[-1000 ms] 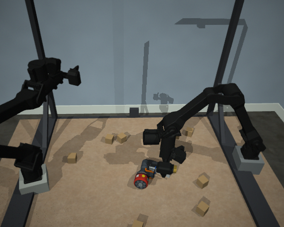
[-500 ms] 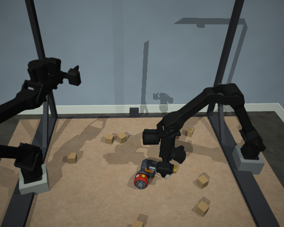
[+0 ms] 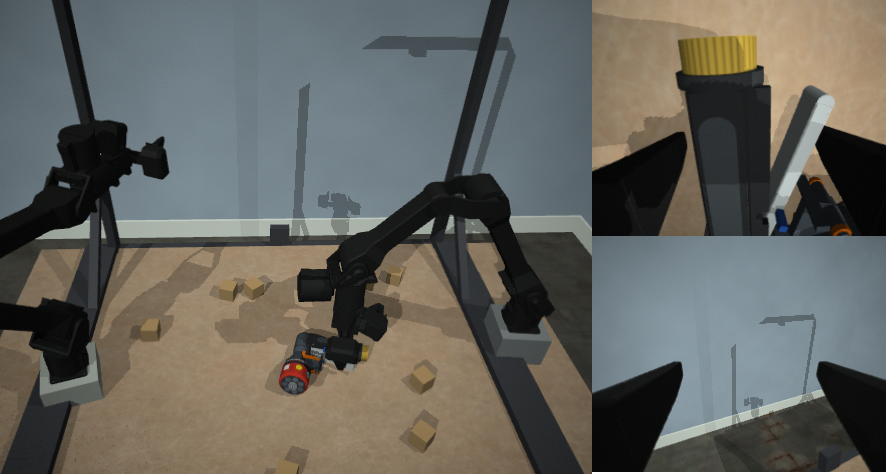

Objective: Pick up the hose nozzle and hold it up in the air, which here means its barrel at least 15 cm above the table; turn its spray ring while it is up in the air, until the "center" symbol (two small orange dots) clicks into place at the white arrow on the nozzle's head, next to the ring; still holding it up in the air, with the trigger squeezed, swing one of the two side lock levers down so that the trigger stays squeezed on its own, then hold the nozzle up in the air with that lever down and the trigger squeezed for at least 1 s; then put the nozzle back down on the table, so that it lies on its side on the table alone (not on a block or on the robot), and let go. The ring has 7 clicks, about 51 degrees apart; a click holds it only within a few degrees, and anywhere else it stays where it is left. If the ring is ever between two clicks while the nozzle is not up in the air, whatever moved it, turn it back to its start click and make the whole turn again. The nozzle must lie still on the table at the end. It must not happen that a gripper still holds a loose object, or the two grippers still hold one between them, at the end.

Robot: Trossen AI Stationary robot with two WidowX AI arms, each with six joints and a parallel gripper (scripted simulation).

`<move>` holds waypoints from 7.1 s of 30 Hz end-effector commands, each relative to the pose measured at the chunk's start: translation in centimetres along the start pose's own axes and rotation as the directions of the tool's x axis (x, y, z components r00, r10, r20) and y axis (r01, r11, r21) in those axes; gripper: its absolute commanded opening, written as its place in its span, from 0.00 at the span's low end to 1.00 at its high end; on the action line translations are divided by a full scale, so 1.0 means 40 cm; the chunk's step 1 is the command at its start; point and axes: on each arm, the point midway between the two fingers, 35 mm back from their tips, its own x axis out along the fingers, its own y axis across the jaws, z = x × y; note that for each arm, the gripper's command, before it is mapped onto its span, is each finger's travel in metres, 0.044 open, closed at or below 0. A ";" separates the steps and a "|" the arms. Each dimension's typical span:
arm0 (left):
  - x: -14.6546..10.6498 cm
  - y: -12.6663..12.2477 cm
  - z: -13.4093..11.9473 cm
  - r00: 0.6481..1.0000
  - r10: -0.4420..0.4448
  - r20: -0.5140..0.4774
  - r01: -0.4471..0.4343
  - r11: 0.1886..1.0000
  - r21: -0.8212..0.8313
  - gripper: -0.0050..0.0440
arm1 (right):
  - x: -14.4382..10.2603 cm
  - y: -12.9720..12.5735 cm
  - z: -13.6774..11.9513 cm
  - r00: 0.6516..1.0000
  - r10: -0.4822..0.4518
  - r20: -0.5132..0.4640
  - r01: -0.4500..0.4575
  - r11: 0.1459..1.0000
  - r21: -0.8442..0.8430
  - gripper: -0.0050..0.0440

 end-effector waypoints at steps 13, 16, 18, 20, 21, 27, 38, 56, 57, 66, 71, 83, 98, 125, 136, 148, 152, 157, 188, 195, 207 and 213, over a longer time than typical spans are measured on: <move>-0.023 -0.007 -0.012 1.000 -0.012 -0.029 0.012 1.000 -0.001 0.44 | -0.002 -0.001 0.023 1.000 -0.003 0.022 0.003 1.000 0.003 0.95; -0.023 -0.007 -0.012 1.000 -0.012 -0.029 0.012 1.000 -0.001 0.44 | -0.002 -0.001 0.023 1.000 -0.003 0.022 0.003 1.000 0.003 0.95; -0.023 -0.007 -0.012 1.000 -0.012 -0.029 0.012 1.000 -0.001 0.44 | -0.002 -0.001 0.023 1.000 -0.003 0.022 0.003 1.000 0.003 0.95; -0.023 -0.007 -0.012 1.000 -0.012 -0.029 0.012 1.000 -0.001 0.44 | -0.002 -0.001 0.023 1.000 -0.003 0.022 0.003 1.000 0.003 0.95; -0.023 -0.007 -0.012 1.000 -0.012 -0.029 0.012 1.000 -0.001 0.44 | -0.002 -0.001 0.023 1.000 -0.003 0.022 0.003 1.000 0.003 0.95; -0.024 -0.012 -0.013 0.999 -0.011 -0.044 0.016 0.993 0.118 0.44 | -0.002 -0.001 0.023 1.000 -0.003 0.022 0.003 1.000 0.003 0.95; -0.026 -0.016 -0.014 0.998 -0.006 -0.064 0.021 0.969 0.246 0.44 | -0.002 -0.001 0.023 1.000 -0.003 0.022 0.003 1.000 0.003 0.95; -0.030 -0.027 -0.019 0.995 0.004 -0.100 0.044 0.879 0.475 0.44 | -0.002 -0.001 0.023 1.000 -0.003 0.022 0.003 1.000 0.003 0.95; -0.030 -0.027 -0.019 0.995 0.004 -0.100 0.044 0.879 0.475 0.44 | -0.002 -0.001 0.023 1.000 -0.003 0.022 0.003 1.000 0.003 0.95; -0.030 -0.030 -0.019 0.993 0.012 -0.117 0.061 0.796 0.602 0.44 | -0.002 -0.001 0.023 1.000 -0.003 0.022 0.003 1.000 0.003 0.95; -0.031 -0.031 -0.019 0.992 0.017 -0.126 0.072 0.745 0.664 0.44 | -0.002 -0.001 0.023 1.000 -0.003 0.022 0.003 1.000 0.003 0.95; -0.032 -0.033 -0.019 0.989 0.029 -0.142 0.093 0.625 0.775 0.44 | -0.002 -0.001 0.023 1.000 -0.003 0.022 0.003 1.000 0.003 0.95; -0.032 -0.035 -0.019 0.987 0.043 -0.156 0.117 0.480 0.870 0.44 | -0.002 -0.001 0.023 1.000 -0.003 0.022 0.003 1.000 0.003 0.95; -0.030 -0.037 -0.019 0.982 0.080 -0.172 0.156 0.172 0.973 0.44 | -0.002 -0.001 0.023 1.000 -0.003 0.022 0.003 1.000 0.003 0.95; -0.028 -0.039 -0.019 0.979 0.105 -0.173 0.176 -0.021 0.984 0.44 | -0.002 -0.001 0.023 1.000 -0.003 0.022 0.003 1.000 0.003 0.95; -0.024 -0.039 -0.019 0.978 0.127 -0.168 0.189 -0.182 0.965 0.44 | -0.002 -0.001 0.023 1.000 -0.003 0.022 0.003 1.000 0.003 0.95; -0.023 -0.040 -0.019 0.977 0.135 -0.165 0.195 -0.246 0.949 0.44 | -0.002 -0.001 0.023 1.000 -0.003 0.022 0.003 1.000 0.003 0.95; -0.022 -0.040 -0.019 0.977 0.139 -0.163 0.197 -0.278 0.940 0.44 | -0.002 -0.001 0.023 1.000 -0.003 0.022 0.003 1.000 0.003 0.95; -0.020 -0.044 -0.022 0.973 0.187 -0.138 0.229 -0.663 0.712 0.44 | -0.002 -0.001 0.023 1.000 -0.003 0.022 0.003 1.000 0.003 0.95; -0.020 -0.044 -0.022 0.972 0.195 -0.132 0.233 -0.722 0.652 0.44 | -0.002 -0.001 0.023 1.000 -0.003 0.022 0.003 1.000 0.003 0.95; -0.019 -0.044 -0.023 0.971 0.205 -0.121 0.237 -0.791 0.564 0.44 | -0.002 -0.001 0.023 1.000 -0.003 0.022 0.003 1.000 0.003 0.95; -0.019 -0.045 -0.023 0.971 0.210 -0.114 0.239 -0.827 0.508 0.44 | -0.002 -0.001 0.023 1.000 -0.003 0.022 0.003 1.000 0.003 0.95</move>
